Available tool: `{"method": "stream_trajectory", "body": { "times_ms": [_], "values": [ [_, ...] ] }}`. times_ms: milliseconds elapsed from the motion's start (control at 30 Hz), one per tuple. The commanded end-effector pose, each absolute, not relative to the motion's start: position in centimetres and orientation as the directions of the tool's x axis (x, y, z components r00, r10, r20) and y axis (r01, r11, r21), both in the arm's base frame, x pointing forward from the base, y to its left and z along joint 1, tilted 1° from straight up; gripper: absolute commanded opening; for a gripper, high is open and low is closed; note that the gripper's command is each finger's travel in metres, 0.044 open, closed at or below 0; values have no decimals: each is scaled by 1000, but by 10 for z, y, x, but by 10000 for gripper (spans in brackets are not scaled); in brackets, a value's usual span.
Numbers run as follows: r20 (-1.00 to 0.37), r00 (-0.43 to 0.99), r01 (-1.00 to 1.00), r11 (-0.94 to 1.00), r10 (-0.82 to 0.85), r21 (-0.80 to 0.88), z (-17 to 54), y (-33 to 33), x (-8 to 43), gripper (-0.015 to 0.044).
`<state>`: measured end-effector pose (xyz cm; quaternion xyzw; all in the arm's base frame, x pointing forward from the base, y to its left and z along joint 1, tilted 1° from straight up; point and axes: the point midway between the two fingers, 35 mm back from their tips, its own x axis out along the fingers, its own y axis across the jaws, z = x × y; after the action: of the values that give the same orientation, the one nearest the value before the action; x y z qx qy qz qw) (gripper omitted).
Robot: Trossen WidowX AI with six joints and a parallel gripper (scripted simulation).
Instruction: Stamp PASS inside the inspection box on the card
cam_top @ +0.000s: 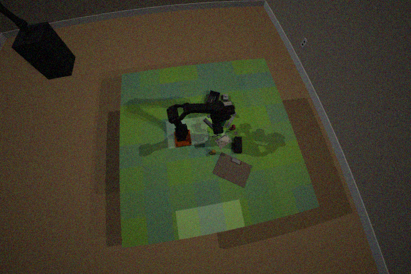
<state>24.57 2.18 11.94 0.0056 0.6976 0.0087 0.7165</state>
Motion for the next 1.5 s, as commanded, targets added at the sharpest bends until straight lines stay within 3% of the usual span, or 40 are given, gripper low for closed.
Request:
{"method": "stream_trajectory", "body": {
  "times_ms": [0, 333, 1467],
  "values": [
    [-999, 21, -2, 1000, 28, 28, 119, 37, 264, 0],
    [-999, 24, -3, 1000, 31, 31, 117, 72, 301, 0],
    [-999, 24, -4, 999, 32, 32, 98, 73, 303, 0]
  ]
}}
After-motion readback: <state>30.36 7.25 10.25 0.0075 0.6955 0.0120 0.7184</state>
